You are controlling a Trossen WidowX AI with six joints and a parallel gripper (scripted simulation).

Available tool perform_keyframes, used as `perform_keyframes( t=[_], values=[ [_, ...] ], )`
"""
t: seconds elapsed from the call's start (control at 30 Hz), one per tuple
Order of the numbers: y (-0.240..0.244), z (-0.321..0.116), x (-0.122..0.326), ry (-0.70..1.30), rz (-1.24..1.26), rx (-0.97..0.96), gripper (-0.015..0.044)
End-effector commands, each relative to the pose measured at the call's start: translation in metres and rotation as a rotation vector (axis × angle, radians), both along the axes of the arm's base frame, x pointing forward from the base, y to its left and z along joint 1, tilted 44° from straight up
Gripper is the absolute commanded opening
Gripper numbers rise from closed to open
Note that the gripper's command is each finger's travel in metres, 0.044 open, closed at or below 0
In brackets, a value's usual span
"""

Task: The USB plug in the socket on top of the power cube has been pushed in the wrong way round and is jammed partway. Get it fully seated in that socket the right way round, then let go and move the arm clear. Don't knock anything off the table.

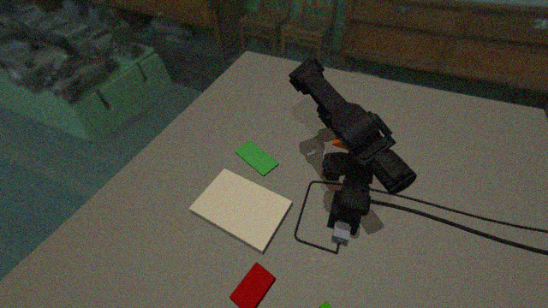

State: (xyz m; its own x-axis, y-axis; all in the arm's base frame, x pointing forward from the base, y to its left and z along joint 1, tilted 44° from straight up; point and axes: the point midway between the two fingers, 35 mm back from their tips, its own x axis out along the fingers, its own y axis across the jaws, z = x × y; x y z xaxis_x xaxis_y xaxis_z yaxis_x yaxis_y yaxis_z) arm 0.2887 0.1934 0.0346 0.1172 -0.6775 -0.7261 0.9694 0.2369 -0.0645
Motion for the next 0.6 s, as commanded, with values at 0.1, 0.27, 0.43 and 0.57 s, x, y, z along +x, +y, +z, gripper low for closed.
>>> perform_keyframes(
  t=[0.1,0.27,0.43,0.57],
  values=[
    [0.0002,-0.0021,-0.0003,-0.003,-0.005,0.002,0.0000],
    [0.0002,-0.0029,-0.0004,-0.003,-0.005,0.002,0.0000],
    [0.0002,-0.0037,-0.0005,-0.003,-0.005,0.002,0.0000],
    [-0.0001,-0.0041,-0.0004,-0.003,-0.005,0.002,0.0000]
  ],
)
